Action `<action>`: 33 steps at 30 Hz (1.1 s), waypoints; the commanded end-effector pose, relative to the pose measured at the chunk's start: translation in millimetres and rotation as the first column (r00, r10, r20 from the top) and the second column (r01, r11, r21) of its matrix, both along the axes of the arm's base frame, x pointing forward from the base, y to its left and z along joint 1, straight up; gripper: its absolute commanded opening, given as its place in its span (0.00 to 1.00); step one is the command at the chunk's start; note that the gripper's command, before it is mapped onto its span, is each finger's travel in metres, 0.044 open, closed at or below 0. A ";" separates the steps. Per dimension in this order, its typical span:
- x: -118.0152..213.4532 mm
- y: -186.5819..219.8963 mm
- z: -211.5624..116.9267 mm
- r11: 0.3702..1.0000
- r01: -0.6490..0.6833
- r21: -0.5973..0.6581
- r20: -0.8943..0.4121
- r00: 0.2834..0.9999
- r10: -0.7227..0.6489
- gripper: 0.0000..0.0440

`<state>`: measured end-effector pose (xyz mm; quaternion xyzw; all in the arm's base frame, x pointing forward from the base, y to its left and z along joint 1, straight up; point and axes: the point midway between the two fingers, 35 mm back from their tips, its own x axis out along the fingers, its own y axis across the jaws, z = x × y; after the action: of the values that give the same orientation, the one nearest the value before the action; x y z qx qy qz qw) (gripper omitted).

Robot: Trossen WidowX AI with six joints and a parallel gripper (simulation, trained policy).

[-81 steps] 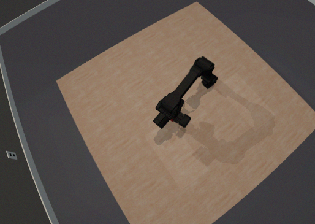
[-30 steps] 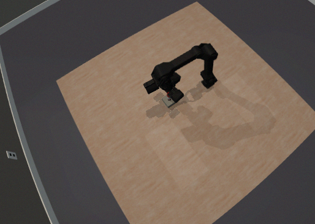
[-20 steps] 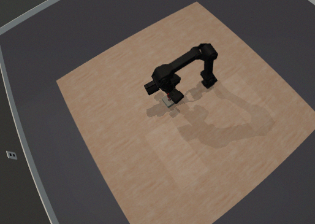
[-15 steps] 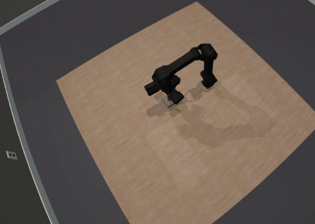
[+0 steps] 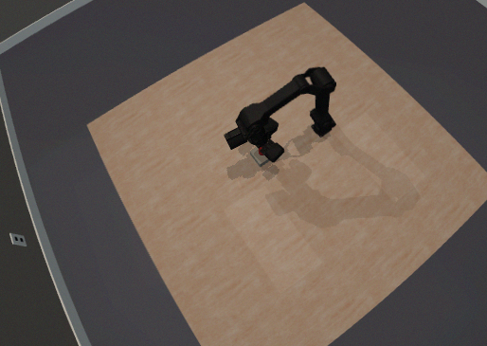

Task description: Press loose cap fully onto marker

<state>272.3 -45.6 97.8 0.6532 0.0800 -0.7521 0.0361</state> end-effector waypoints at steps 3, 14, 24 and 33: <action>-8.6 -1.6 -13.9 1.000 -0.024 -0.001 -0.040 0.999 0.024 0.09; -9.0 -7.4 -18.7 0.998 -0.050 -0.023 -0.031 0.998 0.050 0.11; -9.0 -8.8 -19.3 0.998 -0.057 -0.028 -0.029 0.998 0.057 0.14; -9.0 -9.3 -19.6 0.998 -0.060 -0.030 -0.028 0.998 0.060 0.16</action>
<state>271.7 -46.5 92.8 0.6602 0.0992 -0.7420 0.0612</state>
